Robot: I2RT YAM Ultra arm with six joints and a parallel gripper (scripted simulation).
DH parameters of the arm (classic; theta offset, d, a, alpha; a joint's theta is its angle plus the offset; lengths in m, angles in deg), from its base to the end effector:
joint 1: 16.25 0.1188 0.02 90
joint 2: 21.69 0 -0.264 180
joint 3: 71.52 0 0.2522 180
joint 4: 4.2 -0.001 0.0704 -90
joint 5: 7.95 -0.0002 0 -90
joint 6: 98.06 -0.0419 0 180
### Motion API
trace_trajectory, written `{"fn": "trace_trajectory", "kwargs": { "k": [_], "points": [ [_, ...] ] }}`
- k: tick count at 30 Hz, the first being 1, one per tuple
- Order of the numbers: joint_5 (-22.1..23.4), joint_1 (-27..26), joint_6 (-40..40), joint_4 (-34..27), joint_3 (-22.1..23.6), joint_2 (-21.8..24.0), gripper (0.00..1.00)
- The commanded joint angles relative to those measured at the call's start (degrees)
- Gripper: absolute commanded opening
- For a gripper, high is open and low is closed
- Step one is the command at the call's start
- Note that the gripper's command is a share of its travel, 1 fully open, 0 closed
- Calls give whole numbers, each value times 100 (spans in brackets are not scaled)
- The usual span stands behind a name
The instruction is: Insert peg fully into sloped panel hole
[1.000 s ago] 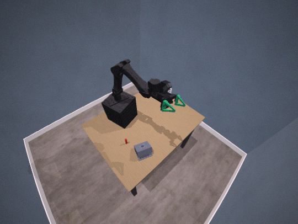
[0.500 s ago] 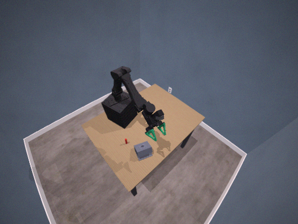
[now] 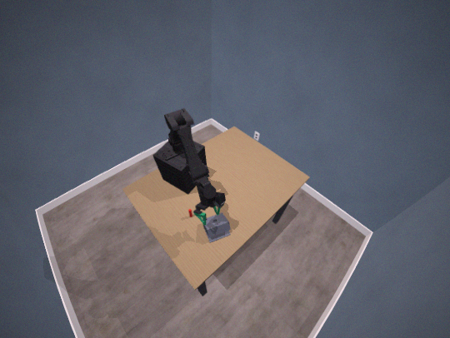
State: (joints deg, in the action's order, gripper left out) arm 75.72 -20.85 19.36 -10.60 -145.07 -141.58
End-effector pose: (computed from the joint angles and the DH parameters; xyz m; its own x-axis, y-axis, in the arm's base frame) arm 0.3918 -0.0352 0.0759 -0.7716 -0.3971 -0.4970 -0.2355 0.9040 -0.3567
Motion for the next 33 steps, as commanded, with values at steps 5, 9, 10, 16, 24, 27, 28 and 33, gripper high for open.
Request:
{"fn": "trace_trajectory", "kwargs": {
  "k": [5, 9, 10, 16, 24, 27, 28, 33],
  "points": [
    [186, -453, 319, -934, 234, -242, 100],
    [261, -794, 438, -1470, 433, -409, 100],
    [279, -883, 473, -1601, 483, -456, 100],
    [340, -1333, 685, -2171, 694, -738, 100],
    [317, -1309, 728, -1949, 456, -816, 100],
    [318, -1315, 734, -1864, 447, -947, 100],
    [318, -1317, 735, -1836, 443, -979, 100],
    [285, -1320, 704, -1815, 501, -1034, 100]
  ]
}}
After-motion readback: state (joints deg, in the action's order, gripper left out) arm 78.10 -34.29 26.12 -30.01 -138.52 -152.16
